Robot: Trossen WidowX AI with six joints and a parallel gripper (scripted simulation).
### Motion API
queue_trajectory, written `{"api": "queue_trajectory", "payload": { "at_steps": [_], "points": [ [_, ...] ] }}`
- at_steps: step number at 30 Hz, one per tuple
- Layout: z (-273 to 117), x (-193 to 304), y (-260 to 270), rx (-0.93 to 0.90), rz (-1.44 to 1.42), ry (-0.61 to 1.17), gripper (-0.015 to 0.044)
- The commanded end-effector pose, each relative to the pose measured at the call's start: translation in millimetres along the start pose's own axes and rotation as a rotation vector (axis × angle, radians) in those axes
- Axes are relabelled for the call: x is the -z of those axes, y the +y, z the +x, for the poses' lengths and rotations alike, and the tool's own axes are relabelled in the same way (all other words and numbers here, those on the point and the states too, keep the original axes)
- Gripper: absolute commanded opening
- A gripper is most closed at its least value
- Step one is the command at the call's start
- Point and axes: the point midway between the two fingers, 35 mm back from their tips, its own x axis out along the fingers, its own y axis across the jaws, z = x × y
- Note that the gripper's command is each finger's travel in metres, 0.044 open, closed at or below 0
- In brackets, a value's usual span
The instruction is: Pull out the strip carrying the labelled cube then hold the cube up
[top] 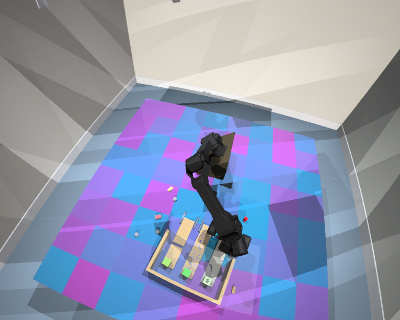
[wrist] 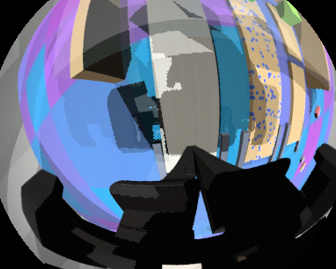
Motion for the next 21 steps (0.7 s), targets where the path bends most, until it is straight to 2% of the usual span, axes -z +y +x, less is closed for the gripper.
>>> {"api": "queue_trajectory", "payload": {
  "at_steps": [1, 21],
  "points": [
    [5, -1, -1, 0.002, 0.003, 0.001, 0.0000],
    [6, 20, 0, 0.002, 0.003, 0.002, 0.0000]
  ]
}}
